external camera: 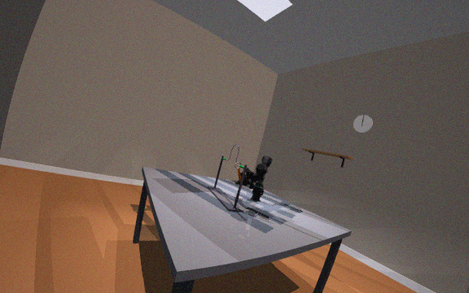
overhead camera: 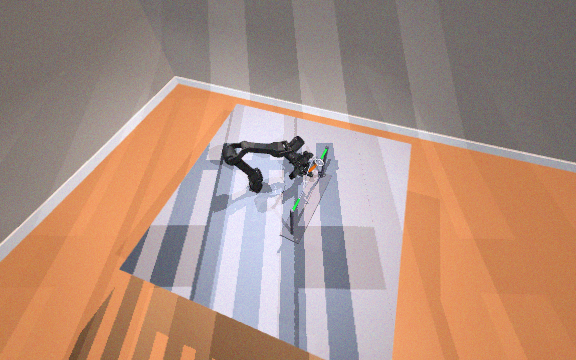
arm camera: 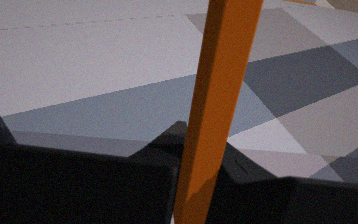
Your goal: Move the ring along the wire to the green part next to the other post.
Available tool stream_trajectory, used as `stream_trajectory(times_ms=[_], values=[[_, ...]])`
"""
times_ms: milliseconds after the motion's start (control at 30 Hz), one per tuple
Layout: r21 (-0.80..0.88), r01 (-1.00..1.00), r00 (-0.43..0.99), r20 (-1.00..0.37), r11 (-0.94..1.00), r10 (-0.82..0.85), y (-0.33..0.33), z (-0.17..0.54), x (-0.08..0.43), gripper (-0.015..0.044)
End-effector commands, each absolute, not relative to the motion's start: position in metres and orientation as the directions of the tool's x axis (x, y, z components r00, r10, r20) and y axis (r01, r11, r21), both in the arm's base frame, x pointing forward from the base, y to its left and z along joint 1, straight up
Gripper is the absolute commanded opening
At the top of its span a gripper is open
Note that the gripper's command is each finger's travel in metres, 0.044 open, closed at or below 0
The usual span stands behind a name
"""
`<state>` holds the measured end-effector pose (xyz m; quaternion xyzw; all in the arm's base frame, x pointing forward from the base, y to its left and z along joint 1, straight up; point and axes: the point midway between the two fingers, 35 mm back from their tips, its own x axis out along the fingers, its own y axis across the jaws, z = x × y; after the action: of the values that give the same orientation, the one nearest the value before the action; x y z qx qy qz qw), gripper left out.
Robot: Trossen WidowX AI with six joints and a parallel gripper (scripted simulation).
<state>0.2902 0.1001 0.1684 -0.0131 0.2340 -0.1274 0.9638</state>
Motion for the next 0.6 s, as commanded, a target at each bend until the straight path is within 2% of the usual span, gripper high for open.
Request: stream_trajectory(times_ms=[0,567], values=[[-0.052,0.24,0.861,-0.449,0.969,-0.238,0.109,0.17,0.292,-0.015],[-0.035,0.241,0.863,-0.449,0.97,-0.231,0.127,0.17,0.294,-0.015]])
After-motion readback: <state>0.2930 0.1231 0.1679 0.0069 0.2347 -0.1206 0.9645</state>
